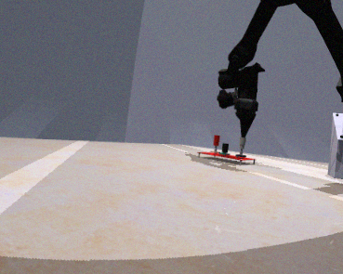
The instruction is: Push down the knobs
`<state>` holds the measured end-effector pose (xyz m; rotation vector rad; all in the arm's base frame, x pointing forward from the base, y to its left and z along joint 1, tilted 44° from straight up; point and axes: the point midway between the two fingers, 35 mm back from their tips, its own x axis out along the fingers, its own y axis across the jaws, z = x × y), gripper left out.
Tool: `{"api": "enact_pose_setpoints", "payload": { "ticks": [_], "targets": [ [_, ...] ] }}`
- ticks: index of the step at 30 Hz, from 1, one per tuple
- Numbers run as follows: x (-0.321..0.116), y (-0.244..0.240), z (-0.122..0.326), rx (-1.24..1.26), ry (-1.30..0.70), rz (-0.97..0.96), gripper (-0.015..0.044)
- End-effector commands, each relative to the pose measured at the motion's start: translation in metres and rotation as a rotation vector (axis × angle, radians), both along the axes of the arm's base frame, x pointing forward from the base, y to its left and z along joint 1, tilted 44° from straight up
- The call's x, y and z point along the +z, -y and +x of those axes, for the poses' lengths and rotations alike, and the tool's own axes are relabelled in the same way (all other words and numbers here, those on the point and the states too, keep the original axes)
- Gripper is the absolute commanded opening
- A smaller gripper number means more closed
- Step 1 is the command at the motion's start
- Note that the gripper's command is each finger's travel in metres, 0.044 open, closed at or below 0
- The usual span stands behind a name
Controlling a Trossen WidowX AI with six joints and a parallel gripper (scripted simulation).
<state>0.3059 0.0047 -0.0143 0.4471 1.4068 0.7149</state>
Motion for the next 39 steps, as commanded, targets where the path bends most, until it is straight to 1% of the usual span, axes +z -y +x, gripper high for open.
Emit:
{"api": "enact_pose_setpoints", "payload": {
  "ticks": [1, 39],
  "targets": [
    [-0.0019, -0.0035, 0.0009, 0.005, 0.002, 0.003, 0.0],
    [-0.0064, -0.0079, 0.001, 0.005, 0.002, 0.004, 0.0]
  ]
}}
